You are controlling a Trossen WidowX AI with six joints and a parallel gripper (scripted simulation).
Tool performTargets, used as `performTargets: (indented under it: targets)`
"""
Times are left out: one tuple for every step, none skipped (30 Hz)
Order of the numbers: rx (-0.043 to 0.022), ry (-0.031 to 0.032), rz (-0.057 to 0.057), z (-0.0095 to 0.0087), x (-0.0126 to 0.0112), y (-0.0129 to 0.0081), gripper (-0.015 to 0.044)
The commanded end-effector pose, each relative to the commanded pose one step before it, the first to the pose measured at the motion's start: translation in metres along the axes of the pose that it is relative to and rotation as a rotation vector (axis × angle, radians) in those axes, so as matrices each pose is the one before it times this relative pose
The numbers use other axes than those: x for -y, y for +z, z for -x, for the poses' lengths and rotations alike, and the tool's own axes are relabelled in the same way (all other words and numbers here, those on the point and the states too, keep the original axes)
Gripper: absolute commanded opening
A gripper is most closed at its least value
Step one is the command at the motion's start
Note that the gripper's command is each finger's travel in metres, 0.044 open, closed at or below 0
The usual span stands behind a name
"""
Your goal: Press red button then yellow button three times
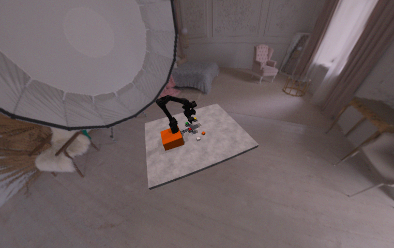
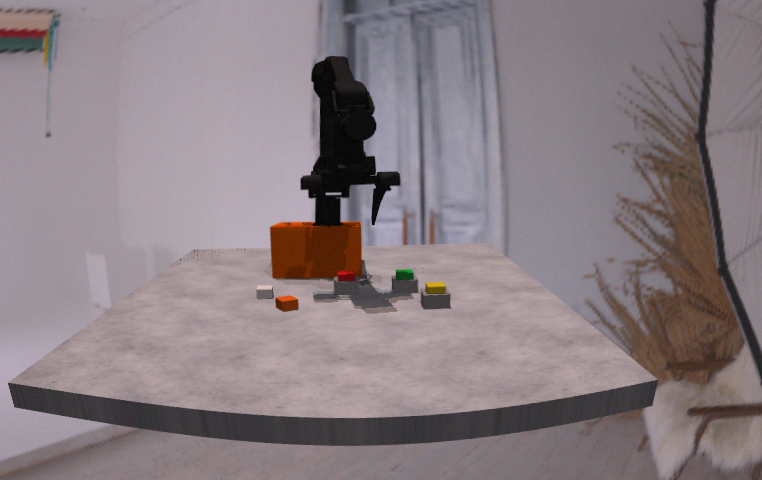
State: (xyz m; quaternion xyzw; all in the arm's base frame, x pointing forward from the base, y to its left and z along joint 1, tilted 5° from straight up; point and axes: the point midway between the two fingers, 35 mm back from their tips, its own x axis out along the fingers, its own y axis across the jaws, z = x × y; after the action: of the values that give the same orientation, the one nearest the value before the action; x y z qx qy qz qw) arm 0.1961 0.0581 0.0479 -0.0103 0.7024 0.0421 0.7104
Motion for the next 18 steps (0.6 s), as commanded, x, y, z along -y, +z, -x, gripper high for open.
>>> performTargets:
  targets:
    - [-0.07392, -0.01691, -0.0510, -0.00658, 0.01134, -0.01512, 0.0400]
    - [0.00000, 0.00000, 0.0000, 0.00000, 0.00000, 0.00000, 0.0400]
    - [0.00000, 0.00000, 0.0000, 0.00000, 0.00000, 0.00000, 0.0400]
    - [0.00002, 0.00001, 0.0000, -0.00264, -0.00008, 0.00040, 0.0374]
    - [0.00004, 0.00004, 0.0000, -0.00789, -0.00019, 0.00098, 0.0347]
    - [-0.00001, 0.00005, 0.0000, -0.01302, -0.00019, 0.00091, 0.0321]
    - [-0.00016, 0.00004, 0.0000, -0.01649, 0.00001, -0.00014, 0.0295]
    - [-0.00023, 0.00001, 0.0000, -0.01242, 0.00020, -0.00110, 0.0269]
    - [-0.00018, -0.00001, 0.0000, -0.00728, 0.00020, -0.00106, 0.0242]
    - [-0.00007, 0.00000, 0.0000, -0.00240, 0.00008, -0.00042, 0.0216]
    - [0.00000, 0.00000, 0.0000, 0.00000, 0.00000, 0.00000, 0.0190]
    - [0.00000, 0.00000, 0.0000, 0.00000, 0.00000, 0.00000, 0.0164]
    - [0.00000, 0.00000, 0.0000, 0.00000, 0.00000, 0.00000, 0.0138]
    - [0.00000, 0.00000, 0.0000, 0.00000, 0.00000, 0.00000, 0.0111]
    - [0.00000, 0.00000, 0.0000, 0.00000, 0.00000, 0.00000, 0.0085]
    - [0.00000, 0.00000, 0.0000, 0.00000, 0.00000, 0.00000, 0.0059]
    - [0.00000, 0.00000, 0.0000, 0.00000, 0.00000, 0.00000, 0.0032]
    - [0.00000, 0.00000, 0.0000, 0.00000, 0.00000, 0.00000, 0.0020]
